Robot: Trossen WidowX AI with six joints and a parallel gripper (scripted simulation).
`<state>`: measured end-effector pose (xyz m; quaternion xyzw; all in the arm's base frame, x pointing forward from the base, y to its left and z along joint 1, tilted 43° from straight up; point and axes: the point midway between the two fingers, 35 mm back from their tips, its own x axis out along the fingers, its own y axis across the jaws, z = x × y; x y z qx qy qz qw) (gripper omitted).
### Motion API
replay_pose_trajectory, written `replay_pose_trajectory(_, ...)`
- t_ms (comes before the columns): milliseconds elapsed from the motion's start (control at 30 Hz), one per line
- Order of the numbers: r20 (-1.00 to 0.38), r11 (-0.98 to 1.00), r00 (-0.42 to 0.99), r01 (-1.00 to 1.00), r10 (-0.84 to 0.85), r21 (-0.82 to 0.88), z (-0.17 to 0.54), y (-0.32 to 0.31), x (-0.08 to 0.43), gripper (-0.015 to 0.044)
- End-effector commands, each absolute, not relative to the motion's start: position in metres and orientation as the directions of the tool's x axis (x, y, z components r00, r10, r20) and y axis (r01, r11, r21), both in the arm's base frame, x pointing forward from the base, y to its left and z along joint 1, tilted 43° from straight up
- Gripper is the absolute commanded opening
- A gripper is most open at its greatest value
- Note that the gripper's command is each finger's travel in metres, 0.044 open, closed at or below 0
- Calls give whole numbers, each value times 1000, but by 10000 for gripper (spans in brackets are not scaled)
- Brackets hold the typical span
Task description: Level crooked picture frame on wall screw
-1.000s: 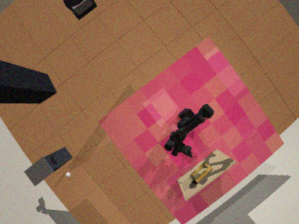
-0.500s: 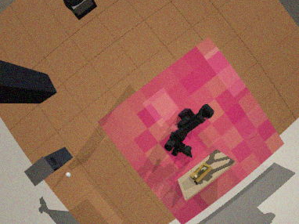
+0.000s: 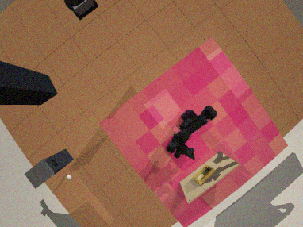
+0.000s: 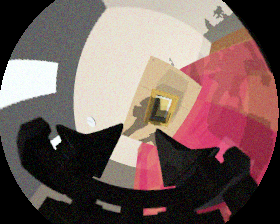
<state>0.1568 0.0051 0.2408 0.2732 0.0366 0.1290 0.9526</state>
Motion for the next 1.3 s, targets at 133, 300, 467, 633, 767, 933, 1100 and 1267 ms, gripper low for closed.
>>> replay_pose_trajectory(133, 1, 817, 963, -228, 269, 529, 240, 6, 157, 260)
replay_pose_trajectory(300, 2, 816, 965, -223, 262, 533, 240, -1, 162, 260)
replay_pose_trajectory(467, 13, 811, 969, -215, 248, 545, 235, -15, 184, 260)
replay_pose_trajectory(633, 26, 798, 970, -215, 243, 563, 227, -17, 209, 260)
replay_pose_trajectory(767, 43, 789, 972, -212, 230, 577, 221, -12, 227, 260)
replay_pose_trajectory(933, 60, 778, 974, -210, 218, 592, 216, -5, 241, 260)
replay_pose_trajectory(1100, 60, 778, 974, -210, 218, 592, 216, -5, 241, 260)
replay_pose_trajectory(1267, 60, 778, 974, -210, 218, 592, 217, -5, 243, 260)
